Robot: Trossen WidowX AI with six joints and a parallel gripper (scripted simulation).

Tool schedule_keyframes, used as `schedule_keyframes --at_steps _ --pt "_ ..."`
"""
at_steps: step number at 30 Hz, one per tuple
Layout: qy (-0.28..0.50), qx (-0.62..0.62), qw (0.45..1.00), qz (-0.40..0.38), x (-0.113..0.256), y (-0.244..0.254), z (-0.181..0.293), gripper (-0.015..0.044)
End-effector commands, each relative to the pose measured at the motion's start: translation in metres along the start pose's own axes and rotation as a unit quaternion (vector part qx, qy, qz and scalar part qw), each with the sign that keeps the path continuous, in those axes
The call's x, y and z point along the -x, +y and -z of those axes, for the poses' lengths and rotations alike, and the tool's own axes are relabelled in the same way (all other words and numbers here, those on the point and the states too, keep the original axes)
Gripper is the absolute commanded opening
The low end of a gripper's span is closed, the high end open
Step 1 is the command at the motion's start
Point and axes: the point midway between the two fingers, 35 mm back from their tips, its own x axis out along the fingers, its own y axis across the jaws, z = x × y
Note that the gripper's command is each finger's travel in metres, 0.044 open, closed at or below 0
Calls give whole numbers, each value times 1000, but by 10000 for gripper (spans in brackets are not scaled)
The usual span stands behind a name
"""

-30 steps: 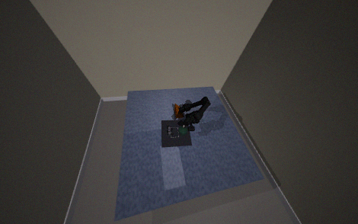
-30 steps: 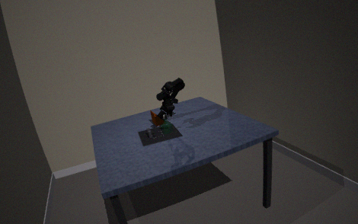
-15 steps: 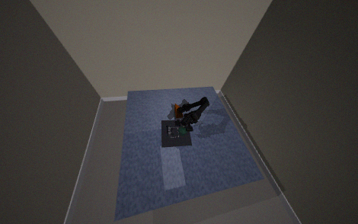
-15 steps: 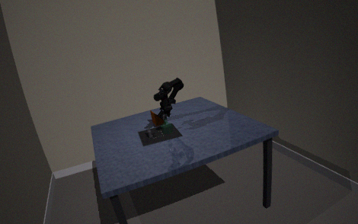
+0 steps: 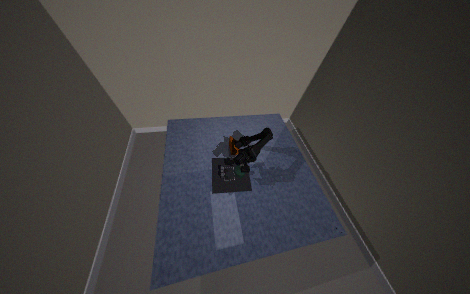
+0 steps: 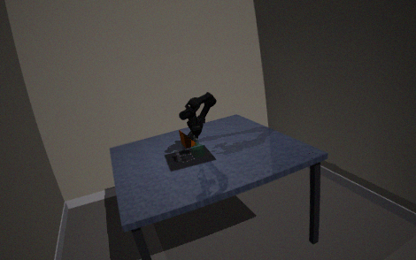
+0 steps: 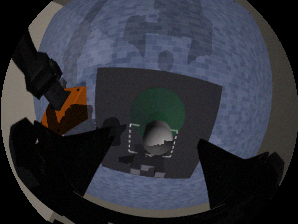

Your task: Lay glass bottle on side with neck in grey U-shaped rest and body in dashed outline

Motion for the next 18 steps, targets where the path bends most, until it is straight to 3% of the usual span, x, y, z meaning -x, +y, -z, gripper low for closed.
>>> schedule_keyframes --at_steps 1,11,18 --pt "2 4 1000 -1 0 0 2 387" --pt "2 4 1000 -1 0 0 2 125" --pt "2 4 1000 -1 0 0 2 123"
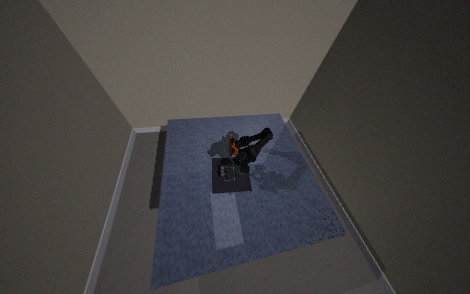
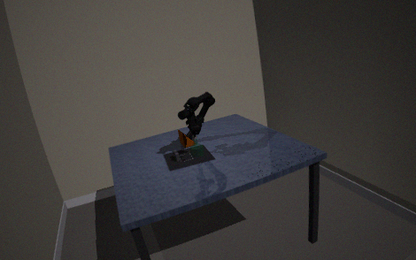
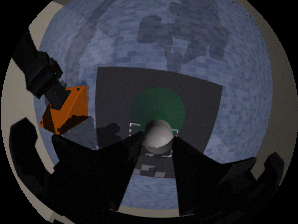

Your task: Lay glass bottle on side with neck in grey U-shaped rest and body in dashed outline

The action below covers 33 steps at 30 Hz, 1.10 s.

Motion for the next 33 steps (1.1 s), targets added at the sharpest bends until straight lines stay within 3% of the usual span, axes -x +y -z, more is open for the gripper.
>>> schedule_keyframes --at_steps 1,33 --pt "2 3 1000 0 0 0 1 123" --pt "-14 -3 1000 -1 5 0 21 123"
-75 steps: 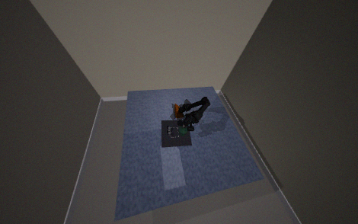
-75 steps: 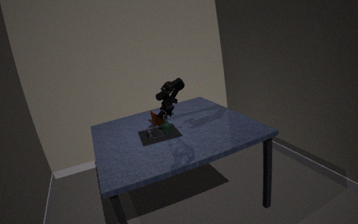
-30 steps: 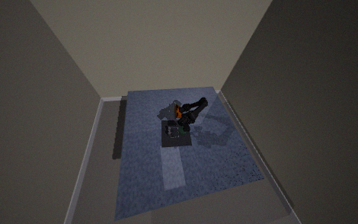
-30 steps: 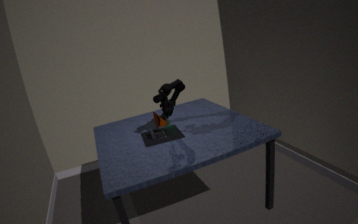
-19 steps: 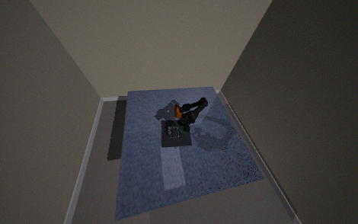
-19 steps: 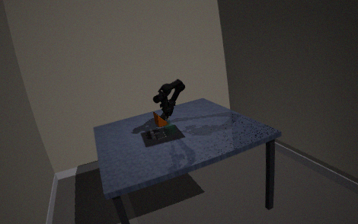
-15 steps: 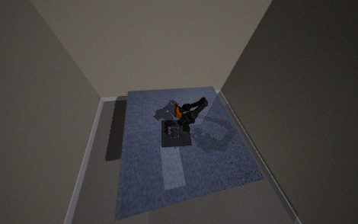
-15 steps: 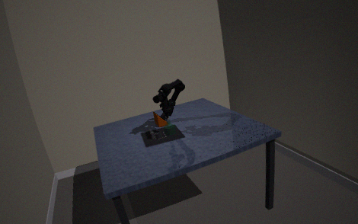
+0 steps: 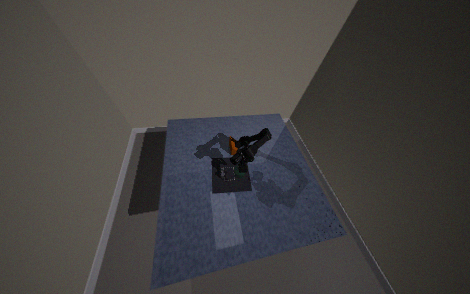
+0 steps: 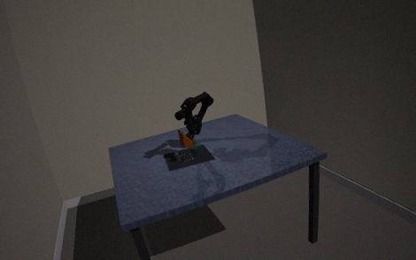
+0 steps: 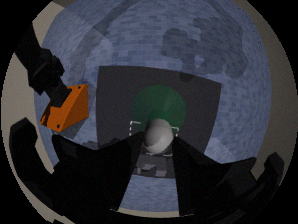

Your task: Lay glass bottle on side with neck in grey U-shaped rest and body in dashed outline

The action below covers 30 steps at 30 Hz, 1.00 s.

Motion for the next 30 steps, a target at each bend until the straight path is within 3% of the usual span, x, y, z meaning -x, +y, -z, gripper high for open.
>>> schedule_keyframes --at_steps 1,30 --pt "5 1 1000 0 3 0 9 123" --pt "-16 -6 1000 11 7 1 47 123"
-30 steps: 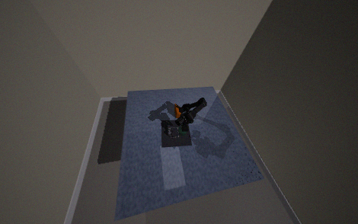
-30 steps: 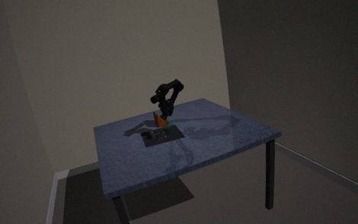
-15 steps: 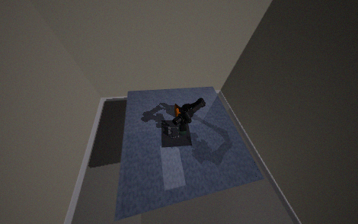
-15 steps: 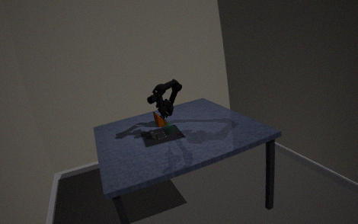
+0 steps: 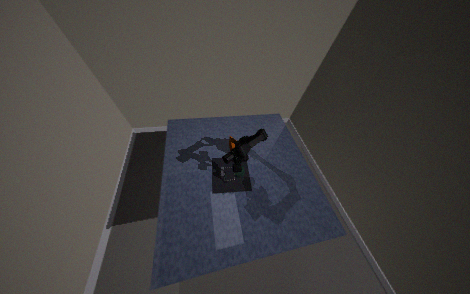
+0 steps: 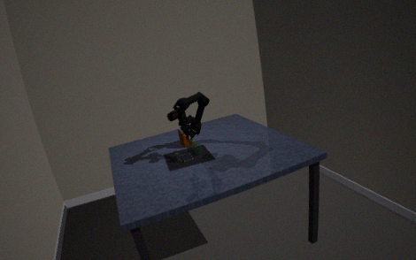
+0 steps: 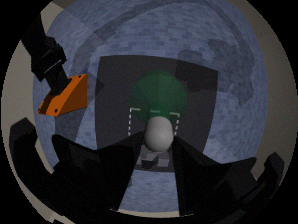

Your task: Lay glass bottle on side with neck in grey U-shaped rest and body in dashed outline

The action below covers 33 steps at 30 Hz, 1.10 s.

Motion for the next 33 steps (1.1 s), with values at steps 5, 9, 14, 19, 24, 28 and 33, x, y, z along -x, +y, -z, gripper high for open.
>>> schedule_keyframes --at_steps 5,9,14,19,24,28,33 --pt "0 0 1000 0 1 0 14 123" --pt "-2 -2 1000 2 0 0 20 123" --pt "-6 -4 1000 4 0 0 26 123" --pt "-10 -7 1000 5 -1 0 33 123" --pt "-14 -9 1000 7 -2 0 40 123" --pt "-17 -12 1000 8 -3 0 45 123" --pt "-20 -15 1000 9 -4 0 51 123"
